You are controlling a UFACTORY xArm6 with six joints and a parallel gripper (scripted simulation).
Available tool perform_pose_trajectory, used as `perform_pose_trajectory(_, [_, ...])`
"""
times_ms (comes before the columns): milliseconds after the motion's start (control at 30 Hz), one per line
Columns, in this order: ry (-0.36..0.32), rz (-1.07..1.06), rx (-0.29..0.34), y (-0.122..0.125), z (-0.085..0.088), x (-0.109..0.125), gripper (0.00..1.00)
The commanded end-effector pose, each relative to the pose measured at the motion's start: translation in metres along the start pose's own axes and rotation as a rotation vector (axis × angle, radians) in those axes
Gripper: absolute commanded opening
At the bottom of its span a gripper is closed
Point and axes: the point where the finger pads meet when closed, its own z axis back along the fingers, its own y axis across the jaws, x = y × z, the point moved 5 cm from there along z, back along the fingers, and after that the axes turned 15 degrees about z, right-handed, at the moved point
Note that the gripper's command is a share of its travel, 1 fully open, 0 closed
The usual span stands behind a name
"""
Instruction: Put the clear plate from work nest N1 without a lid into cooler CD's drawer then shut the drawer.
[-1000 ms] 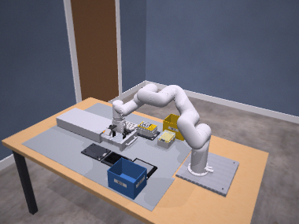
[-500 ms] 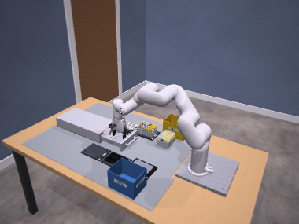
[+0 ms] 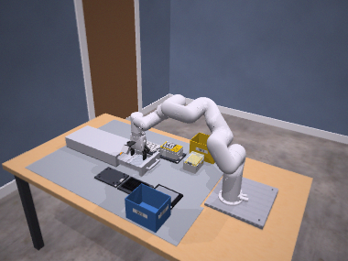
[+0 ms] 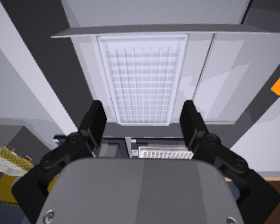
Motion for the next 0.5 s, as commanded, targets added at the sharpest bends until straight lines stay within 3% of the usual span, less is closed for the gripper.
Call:
perform_pose_trajectory(0, [-0.002,0.0,0.005,0.001,0.011,0.0,1.0])
perform_pose_trajectory(467, [-0.002,0.0,0.005,0.001,0.031,0.0,1.0])
